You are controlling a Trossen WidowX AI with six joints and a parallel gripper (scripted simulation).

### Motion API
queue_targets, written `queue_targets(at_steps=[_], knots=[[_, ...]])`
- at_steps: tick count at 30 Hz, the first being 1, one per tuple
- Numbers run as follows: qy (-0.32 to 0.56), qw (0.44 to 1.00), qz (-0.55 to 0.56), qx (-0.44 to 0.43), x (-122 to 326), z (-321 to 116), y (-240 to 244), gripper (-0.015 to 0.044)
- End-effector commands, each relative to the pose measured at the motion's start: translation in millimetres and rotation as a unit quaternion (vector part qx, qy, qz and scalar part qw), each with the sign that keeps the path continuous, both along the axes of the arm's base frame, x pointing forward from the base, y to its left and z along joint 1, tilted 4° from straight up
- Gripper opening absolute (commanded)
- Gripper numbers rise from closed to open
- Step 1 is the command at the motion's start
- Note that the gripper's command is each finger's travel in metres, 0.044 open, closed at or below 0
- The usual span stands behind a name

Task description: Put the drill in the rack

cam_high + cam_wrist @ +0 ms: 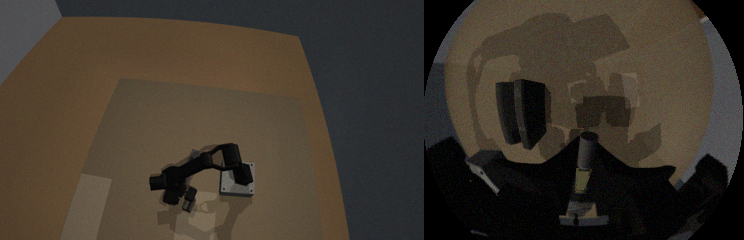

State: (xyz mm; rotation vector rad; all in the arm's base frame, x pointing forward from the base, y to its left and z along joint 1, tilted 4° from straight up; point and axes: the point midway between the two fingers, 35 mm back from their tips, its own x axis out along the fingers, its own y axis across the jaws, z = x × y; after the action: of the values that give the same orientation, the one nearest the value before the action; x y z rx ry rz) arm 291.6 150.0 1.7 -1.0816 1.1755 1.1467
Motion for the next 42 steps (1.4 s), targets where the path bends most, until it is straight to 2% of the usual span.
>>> queue_targets(at_steps=[1, 42], knots=[[0.001, 1.0, 0.001, 0.0, -1.4, 1.2, -0.5, 0.0], [0.001, 1.0, 0.001, 0.002, 6.1, 9.0, 45.1, 0.0]])
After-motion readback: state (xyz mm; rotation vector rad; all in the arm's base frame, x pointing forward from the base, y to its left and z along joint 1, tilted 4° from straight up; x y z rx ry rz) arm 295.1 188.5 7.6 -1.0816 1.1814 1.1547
